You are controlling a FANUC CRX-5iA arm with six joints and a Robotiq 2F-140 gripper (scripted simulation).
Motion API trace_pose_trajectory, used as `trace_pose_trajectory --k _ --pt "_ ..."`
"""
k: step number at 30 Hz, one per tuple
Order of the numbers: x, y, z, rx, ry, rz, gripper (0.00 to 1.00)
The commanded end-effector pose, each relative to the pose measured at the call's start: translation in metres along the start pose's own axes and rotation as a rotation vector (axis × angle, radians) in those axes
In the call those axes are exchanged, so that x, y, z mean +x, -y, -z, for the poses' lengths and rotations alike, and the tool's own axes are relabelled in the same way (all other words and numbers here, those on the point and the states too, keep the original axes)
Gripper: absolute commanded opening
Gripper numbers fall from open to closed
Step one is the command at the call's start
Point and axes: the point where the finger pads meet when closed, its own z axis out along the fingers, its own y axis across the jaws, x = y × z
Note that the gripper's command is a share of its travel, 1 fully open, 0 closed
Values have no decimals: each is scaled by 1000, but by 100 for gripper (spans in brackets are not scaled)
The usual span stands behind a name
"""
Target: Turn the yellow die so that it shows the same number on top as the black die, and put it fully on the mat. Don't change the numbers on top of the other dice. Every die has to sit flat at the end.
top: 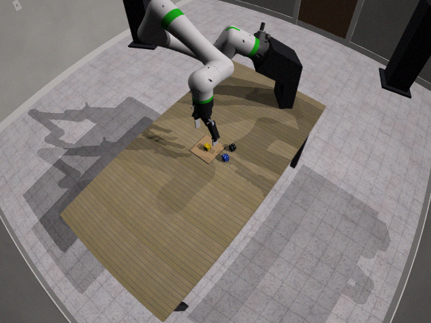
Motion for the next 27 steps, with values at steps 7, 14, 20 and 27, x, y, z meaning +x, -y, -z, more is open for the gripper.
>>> trace_pose_trajectory --k 7,14,20,27 --pt "0 0 0 1 6 -364 100" --pt "0 0 0 0 6 -518 100" --pt "0 0 0 0 6 -752 100" --pt "0 0 0 -1 6 -972 100"
